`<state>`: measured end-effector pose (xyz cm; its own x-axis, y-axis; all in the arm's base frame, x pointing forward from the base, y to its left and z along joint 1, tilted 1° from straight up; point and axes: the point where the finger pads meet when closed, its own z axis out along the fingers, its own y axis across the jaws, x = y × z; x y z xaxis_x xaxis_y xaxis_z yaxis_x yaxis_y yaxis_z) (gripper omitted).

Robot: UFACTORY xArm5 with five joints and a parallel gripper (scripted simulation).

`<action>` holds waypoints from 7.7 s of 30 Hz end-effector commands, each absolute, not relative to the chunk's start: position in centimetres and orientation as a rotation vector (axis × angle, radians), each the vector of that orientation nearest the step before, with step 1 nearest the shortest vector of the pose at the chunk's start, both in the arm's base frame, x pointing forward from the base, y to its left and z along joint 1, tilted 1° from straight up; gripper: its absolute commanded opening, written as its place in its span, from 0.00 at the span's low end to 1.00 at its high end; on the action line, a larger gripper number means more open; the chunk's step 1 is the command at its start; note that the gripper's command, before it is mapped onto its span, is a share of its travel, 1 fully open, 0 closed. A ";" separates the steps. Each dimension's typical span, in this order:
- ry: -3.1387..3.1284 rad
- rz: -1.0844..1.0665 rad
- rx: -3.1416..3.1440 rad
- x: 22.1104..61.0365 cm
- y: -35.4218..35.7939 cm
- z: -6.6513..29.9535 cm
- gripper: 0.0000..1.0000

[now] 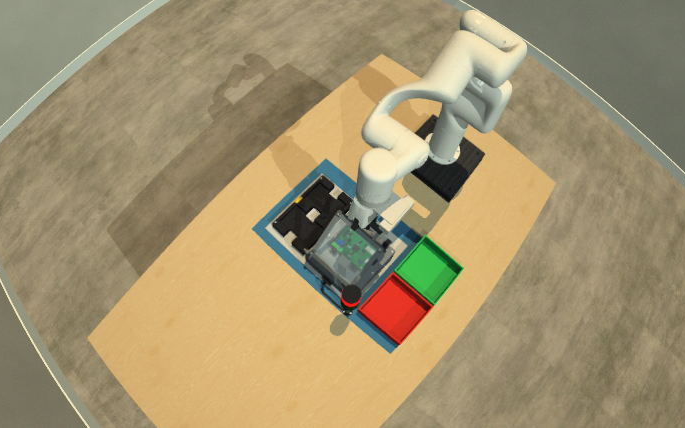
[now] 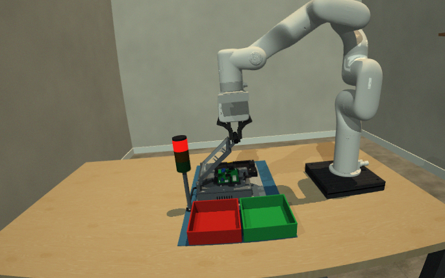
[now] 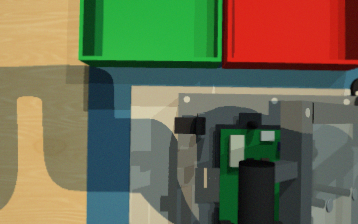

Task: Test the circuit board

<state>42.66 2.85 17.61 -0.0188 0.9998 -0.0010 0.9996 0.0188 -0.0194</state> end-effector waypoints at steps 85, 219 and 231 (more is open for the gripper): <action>-2.235 0.018 -2.193 47.9 3.0 21.9 0.28; -2.235 0.018 -2.193 53.9 3.1 23.8 0.28; -2.235 0.018 -2.193 53.9 3.1 23.8 0.28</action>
<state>53.85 3.07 23.58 -0.0188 0.9998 -0.0008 0.9996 0.0188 -0.0201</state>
